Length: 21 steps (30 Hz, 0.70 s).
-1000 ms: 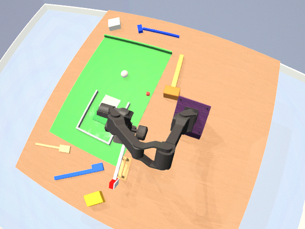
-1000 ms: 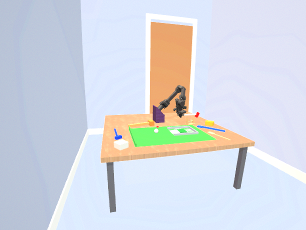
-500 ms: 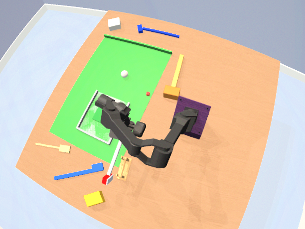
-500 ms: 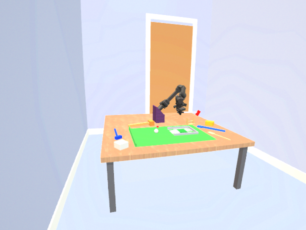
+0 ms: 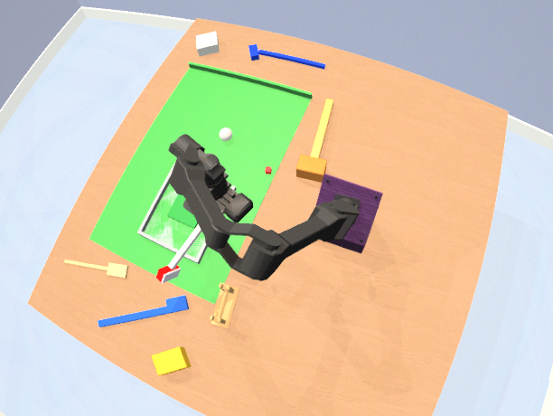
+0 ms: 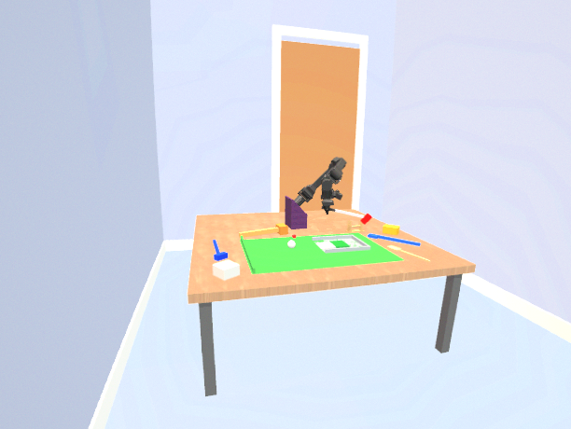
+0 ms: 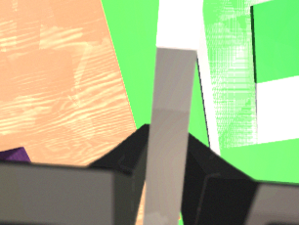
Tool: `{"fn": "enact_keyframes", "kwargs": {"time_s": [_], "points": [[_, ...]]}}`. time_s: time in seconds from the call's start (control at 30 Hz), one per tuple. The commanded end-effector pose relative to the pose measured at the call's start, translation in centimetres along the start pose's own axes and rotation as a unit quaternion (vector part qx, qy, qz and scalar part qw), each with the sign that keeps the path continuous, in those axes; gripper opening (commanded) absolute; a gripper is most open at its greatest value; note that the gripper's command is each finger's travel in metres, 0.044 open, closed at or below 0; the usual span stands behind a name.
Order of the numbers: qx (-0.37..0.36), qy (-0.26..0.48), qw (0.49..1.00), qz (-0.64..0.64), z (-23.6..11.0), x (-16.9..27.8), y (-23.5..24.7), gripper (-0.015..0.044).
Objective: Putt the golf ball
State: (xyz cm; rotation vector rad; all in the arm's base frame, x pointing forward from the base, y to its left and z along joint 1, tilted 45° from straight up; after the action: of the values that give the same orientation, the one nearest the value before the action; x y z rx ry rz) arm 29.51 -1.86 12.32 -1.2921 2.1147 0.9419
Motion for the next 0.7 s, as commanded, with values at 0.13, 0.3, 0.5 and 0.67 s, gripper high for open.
{"fn": "enact_keyframes", "kwargs": {"time_s": [0.13, 0.3, 0.5, 0.67], "points": [[0.015, 0.022, 0.995, 0.100, -1.7, 2.8, -2.7, 0.0000], [0.019, 0.037, 0.985, 0.168, -2.7, 5.0, -4.3, 0.0000], [0.020, 0.054, 0.969, 0.241, -3.9, 7.9, -6.0, 0.0000], [0.018, 0.066, 0.951, 0.301, -4.8, 10.6, -7.1, 0.0000]]}}
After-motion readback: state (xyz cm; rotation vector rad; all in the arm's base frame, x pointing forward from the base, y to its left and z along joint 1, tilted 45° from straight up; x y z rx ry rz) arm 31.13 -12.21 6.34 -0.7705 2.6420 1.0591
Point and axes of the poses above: the point midway between the two fingers, 35 mm back from their tips, its own z axis out along the fingers, its own y axis across the jaws, x = y × z, the point moved 5 cm from there along -z, back along the fingers, and after that the axes turned 4 degrees about z, right-handed, at the moved point
